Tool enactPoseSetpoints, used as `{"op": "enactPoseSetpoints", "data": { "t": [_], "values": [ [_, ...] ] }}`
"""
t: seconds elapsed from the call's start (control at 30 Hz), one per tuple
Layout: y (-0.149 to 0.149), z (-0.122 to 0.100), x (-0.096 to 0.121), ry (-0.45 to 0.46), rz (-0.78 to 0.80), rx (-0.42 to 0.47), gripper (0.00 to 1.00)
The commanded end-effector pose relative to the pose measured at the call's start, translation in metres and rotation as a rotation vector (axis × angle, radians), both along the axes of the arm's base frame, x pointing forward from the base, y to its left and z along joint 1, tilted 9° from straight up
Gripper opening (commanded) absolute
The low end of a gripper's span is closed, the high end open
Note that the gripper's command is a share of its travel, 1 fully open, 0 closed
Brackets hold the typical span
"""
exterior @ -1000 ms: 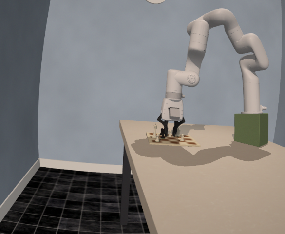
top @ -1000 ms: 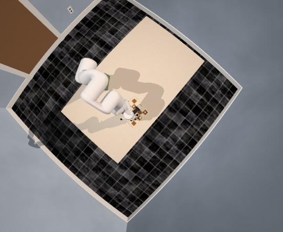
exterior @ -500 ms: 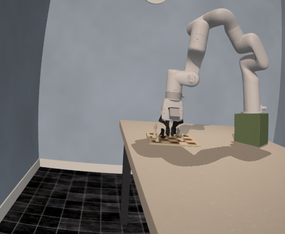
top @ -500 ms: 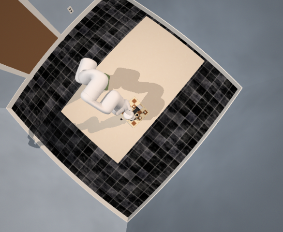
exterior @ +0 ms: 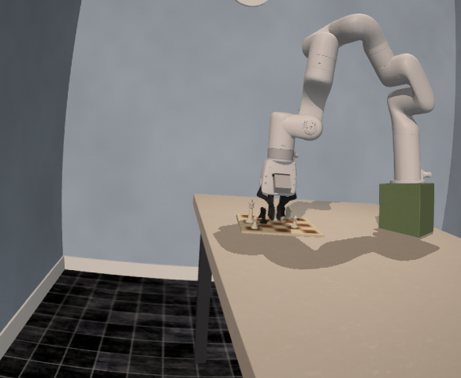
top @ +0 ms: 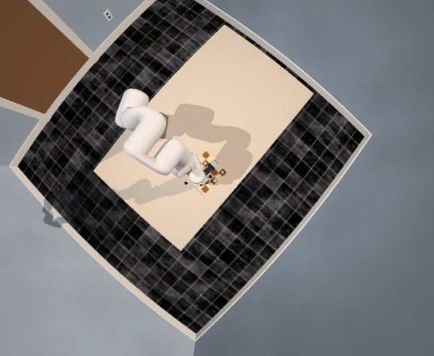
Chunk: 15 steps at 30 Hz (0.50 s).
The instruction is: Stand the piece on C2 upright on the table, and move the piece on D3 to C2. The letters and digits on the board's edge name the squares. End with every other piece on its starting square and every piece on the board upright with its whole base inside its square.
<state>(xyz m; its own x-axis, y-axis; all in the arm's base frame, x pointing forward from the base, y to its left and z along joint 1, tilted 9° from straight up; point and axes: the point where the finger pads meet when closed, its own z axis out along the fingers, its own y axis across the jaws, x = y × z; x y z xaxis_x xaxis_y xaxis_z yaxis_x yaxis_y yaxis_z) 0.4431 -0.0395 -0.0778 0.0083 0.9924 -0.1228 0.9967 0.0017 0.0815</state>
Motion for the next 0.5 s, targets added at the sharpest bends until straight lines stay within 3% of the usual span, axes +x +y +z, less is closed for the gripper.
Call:
{"op": "enactPoseSetpoints", "data": {
  "t": [0.0,0.33,0.47],
  "values": [
    [0.000,0.001,0.001,-0.003,0.000,0.000,0.00],
    [0.001,0.005,0.001,-0.003,0.000,0.000,0.00],
    [0.003,0.024,-0.001,-0.003,0.000,0.000,0.00]
  ]
}}
